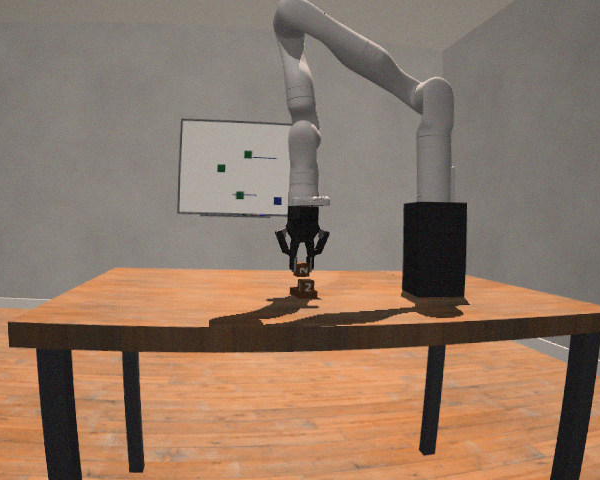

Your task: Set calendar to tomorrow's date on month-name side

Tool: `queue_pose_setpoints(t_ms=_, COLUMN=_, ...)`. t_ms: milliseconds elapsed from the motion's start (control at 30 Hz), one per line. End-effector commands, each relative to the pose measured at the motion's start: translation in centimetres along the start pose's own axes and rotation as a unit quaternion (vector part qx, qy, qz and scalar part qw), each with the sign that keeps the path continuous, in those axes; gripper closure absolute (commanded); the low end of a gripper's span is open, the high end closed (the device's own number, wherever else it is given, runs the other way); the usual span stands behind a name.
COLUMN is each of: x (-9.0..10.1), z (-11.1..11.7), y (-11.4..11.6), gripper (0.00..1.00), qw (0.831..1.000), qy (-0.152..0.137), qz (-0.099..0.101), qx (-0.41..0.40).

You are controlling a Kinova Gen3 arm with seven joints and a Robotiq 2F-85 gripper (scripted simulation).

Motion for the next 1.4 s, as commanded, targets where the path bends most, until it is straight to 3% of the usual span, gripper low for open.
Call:
queue_pose_setpoints(t_ms=0, x=0.04, z=-0.01, y=0.04, gripper=0.72, qw=1.0, qy=0.0, qz=-0.001, qx=0.0)
queue_pose_setpoints(t_ms=1367, x=-0.34, z=-0.01, y=0.04, gripper=0.72, qw=1.0, qy=0.0, qz=-0.001, qx=0.0)
Point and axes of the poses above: the point where the finger pads meet when closed, its own x axis back along the fingers, its own y axis across the jaws, z = x × y, the point moved 8 cm from there along x, back along the fingers, and after that the axes turned 8 degrees about x, right-handed, at the moved point
